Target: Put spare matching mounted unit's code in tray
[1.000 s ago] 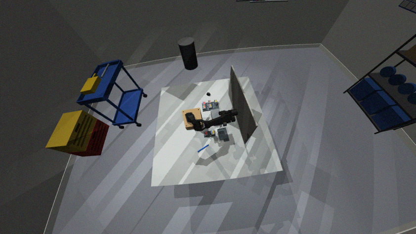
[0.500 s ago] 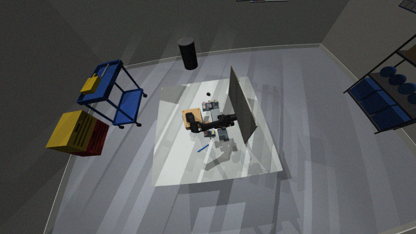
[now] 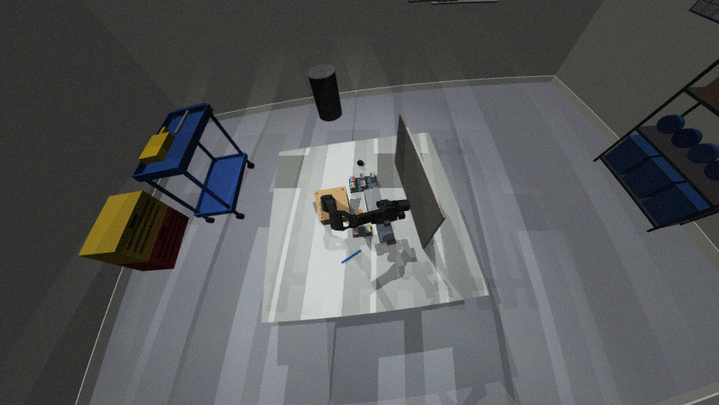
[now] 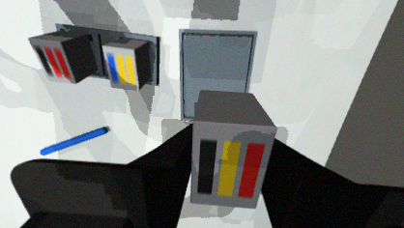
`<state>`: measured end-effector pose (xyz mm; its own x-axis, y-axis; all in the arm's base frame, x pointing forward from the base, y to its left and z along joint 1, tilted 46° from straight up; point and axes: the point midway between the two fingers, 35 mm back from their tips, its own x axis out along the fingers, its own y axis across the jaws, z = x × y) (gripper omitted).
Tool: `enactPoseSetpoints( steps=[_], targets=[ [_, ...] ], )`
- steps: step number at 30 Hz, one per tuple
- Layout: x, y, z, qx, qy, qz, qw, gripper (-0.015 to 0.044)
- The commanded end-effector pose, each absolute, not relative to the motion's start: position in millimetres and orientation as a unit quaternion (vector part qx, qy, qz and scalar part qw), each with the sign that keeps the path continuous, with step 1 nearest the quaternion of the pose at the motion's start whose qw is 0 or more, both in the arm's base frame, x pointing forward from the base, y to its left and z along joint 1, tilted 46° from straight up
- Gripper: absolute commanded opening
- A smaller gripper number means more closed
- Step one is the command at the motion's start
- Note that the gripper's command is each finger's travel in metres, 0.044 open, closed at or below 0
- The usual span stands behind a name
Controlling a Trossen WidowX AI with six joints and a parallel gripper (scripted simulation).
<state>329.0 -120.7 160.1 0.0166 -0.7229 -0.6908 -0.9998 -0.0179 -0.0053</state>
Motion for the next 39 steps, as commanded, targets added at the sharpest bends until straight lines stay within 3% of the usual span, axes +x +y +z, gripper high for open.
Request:
enactPoseSetpoints(
  steps=[1, 39],
  targets=[
    [330.1, -123.0, 156.3, -0.664, 0.648, 0.267, 0.261, 0.0],
    [335.1, -150.5, 128.8, -0.663, 0.648, 0.268, 0.263, 0.0]
  ],
)
